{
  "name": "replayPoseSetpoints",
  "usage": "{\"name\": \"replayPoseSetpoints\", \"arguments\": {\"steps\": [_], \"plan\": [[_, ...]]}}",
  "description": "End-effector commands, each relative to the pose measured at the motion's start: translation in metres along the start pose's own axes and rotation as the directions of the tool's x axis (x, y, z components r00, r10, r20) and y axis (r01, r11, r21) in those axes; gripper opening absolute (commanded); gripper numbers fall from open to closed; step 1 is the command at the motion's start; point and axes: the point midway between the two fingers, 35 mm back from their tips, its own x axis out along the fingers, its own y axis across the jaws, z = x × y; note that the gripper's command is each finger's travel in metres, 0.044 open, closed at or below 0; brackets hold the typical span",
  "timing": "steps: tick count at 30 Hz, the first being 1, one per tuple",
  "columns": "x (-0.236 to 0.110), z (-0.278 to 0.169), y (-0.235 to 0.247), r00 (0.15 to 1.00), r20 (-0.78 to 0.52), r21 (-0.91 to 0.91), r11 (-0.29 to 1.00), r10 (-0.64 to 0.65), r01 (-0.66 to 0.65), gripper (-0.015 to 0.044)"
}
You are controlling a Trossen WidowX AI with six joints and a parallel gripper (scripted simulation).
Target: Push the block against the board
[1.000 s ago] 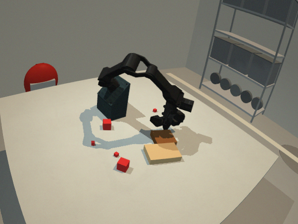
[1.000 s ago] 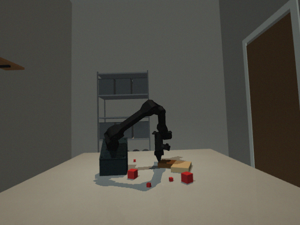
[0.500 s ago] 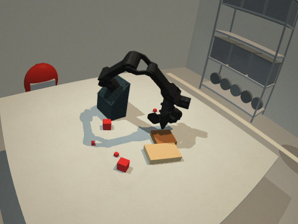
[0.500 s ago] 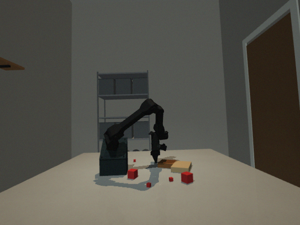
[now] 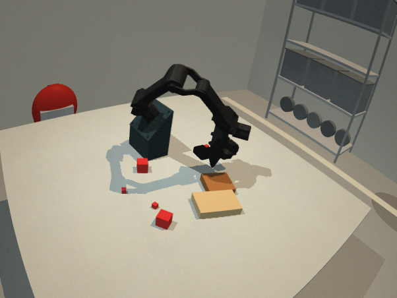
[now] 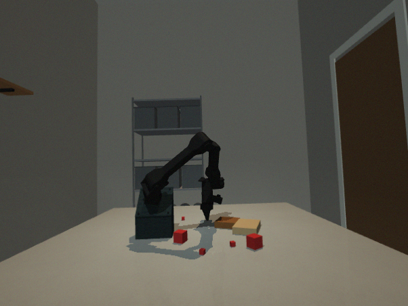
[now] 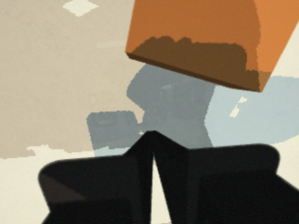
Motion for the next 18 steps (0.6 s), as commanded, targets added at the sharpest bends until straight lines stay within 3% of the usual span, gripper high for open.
{"name": "replayPoseSetpoints", "arguments": {"steps": [1,9,18], "plan": [[-0.044,0.005,0.003,1.0,0.019,0.011,1.0,0.018,-0.019,0.0],[-0.044,0.008,0.005,0.999,0.031,-0.016,1.0,0.021,-0.02,0.0],[-0.047,0.036,0.015,0.999,0.028,-0.302,0.953,0.029,-0.019,0.0]]}}
